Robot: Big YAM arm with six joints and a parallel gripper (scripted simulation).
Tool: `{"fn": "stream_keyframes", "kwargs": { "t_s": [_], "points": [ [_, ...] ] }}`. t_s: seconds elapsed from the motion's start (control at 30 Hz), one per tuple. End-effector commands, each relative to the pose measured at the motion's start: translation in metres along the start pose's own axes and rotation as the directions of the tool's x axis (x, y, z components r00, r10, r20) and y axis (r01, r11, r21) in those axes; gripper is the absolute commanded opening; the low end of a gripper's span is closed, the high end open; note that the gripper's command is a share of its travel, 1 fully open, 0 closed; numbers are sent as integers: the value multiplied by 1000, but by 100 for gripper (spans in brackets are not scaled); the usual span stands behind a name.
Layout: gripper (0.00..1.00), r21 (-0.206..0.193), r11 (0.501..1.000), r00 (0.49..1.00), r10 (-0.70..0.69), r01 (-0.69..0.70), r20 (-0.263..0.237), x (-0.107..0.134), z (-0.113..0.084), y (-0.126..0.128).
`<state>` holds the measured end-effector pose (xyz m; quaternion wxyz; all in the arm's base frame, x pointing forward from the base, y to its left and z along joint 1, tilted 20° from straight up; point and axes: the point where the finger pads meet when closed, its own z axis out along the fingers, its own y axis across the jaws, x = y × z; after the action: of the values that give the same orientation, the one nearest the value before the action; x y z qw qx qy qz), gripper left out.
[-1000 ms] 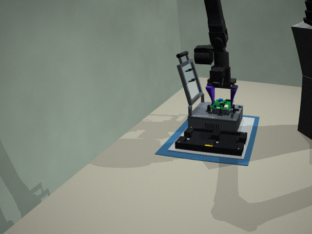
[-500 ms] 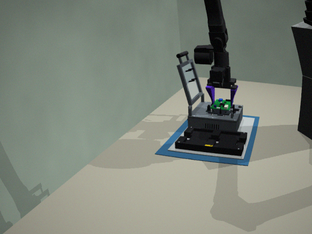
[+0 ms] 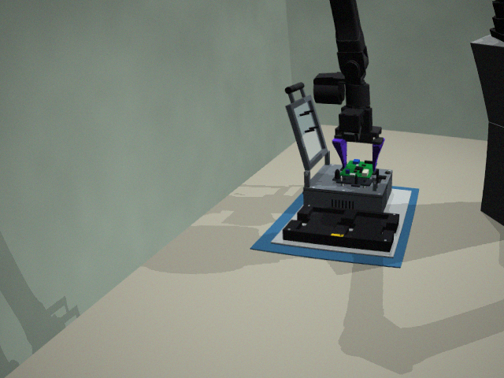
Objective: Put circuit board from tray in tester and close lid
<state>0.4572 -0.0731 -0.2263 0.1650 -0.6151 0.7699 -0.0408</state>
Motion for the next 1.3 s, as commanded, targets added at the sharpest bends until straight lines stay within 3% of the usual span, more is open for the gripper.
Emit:
{"fn": "stream_keyframes", "kwargs": {
  "t_s": [0.0,1.27],
  "points": [
    [72,5,1000,1000,-9,9,1,-4,2,-1],
    [72,-4,1000,1000,-6,6,1,-4,1,-1]
  ]
}}
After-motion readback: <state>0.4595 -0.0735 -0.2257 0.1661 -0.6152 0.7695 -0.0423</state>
